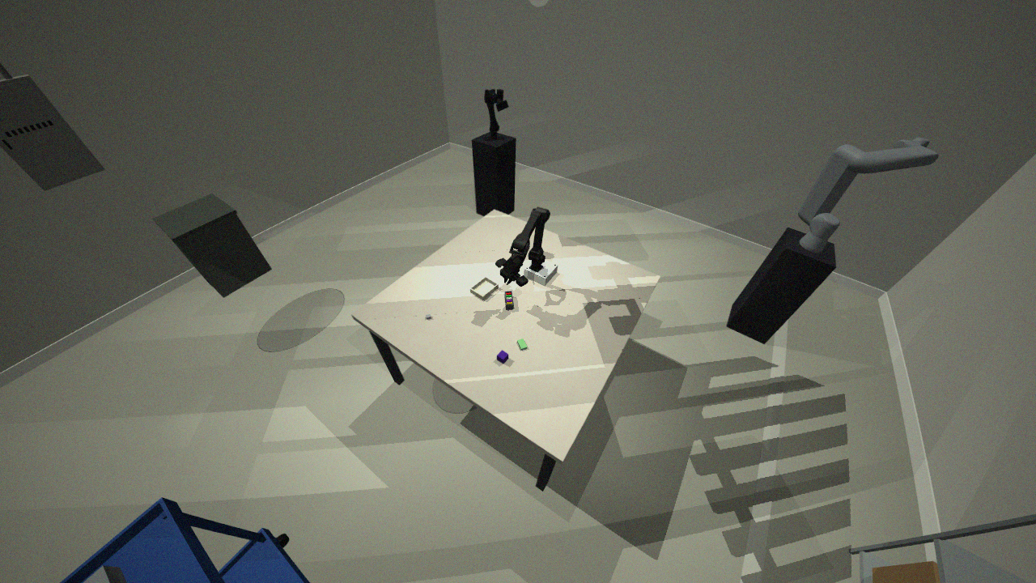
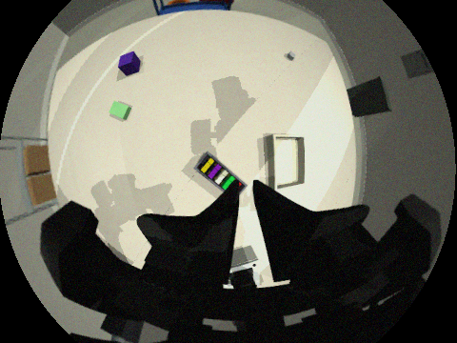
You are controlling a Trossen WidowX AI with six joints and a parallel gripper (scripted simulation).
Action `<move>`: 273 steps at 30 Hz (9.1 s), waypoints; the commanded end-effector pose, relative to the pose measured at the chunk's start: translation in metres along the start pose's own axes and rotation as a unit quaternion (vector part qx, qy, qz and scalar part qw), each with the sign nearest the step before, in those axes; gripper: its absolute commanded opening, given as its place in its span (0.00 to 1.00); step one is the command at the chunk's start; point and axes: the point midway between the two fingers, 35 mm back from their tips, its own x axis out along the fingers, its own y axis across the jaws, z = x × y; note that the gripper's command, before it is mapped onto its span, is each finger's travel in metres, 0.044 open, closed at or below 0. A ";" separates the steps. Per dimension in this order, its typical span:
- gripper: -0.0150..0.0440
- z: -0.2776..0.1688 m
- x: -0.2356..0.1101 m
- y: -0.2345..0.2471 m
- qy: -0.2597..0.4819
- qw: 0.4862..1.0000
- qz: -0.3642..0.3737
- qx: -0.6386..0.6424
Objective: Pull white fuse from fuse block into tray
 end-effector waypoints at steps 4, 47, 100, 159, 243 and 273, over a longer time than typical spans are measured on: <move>0.36 -0.024 0.069 0.021 0.169 0.914 0.054 0.366; 0.36 -0.033 0.095 0.024 0.169 0.914 0.053 0.366; 0.25 -0.036 0.106 0.026 0.167 0.914 0.052 0.365; 0.25 -0.028 0.079 0.020 0.168 0.914 0.053 0.366; 0.25 -0.011 0.111 -0.151 0.165 0.915 0.047 0.365; 0.81 -0.014 0.124 -0.149 0.163 0.914 0.046 0.368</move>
